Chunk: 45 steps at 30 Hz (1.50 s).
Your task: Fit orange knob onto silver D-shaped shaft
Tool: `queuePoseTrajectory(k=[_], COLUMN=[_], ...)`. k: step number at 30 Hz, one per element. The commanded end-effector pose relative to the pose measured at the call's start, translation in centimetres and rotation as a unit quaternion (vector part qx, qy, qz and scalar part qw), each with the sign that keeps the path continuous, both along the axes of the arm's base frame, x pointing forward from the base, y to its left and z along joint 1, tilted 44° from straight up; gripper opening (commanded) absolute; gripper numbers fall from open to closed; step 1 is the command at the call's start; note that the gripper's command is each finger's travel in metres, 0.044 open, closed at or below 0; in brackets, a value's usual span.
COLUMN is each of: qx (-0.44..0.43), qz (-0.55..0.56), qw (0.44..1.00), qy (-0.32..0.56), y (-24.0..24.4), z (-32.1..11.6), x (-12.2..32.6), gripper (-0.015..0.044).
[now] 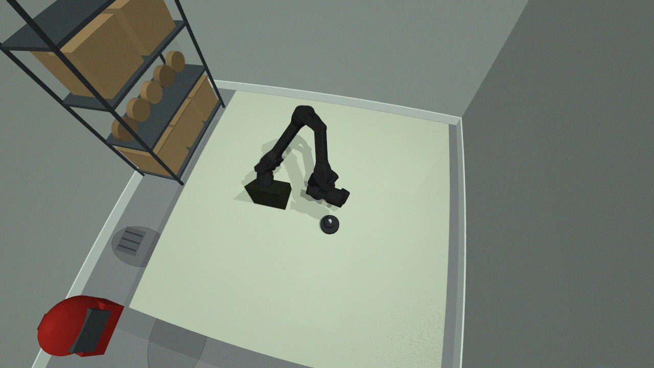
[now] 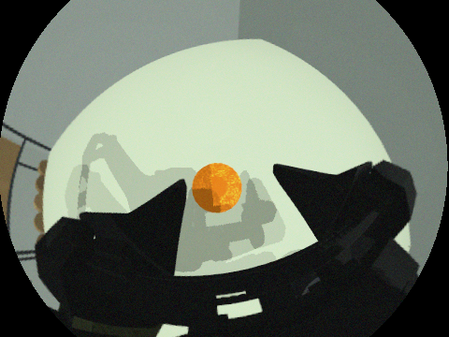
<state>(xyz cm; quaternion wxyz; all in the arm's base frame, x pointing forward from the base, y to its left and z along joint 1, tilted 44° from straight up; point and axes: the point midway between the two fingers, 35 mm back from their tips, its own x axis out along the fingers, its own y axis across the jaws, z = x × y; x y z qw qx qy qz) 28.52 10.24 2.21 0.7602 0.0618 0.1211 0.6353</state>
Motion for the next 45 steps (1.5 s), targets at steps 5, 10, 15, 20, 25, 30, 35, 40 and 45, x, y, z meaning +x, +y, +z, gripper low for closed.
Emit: queuePoseTrajectory(k=[5, 10, 15, 20, 25, 30, 35, 40, 45], qx=[-0.006, 0.005, 0.018, 0.018, 0.018, -0.024, -0.231, -0.341, -0.341], qz=[0.011, 0.013, 0.013, 0.013, 0.013, 0.059, 0.132, 0.106, 0.106], qw=[1.0, 1.0, 0.999, 0.999, 0.999, 0.998, 0.964, 0.934, 0.934], qy=[-0.014, 0.0, 0.026, 0.026, 0.026, 0.022, 0.012, 0.003, 0.003], y=[-2.4, -2.8, -3.0, -3.0, -3.0, -2.7, -3.6, -5.0, -5.0], z=[3.7, 5.4, 6.7, 6.7, 6.7, 7.0, 7.1, 7.7, 7.7], x=[-0.1, -0.2, -0.4, -0.4, -0.4, -1.2, -1.9, -0.8, -0.8], gripper=[0.044, 0.044, 0.044, 0.044, 0.044, 0.044, 0.044, 0.044, 0.044])
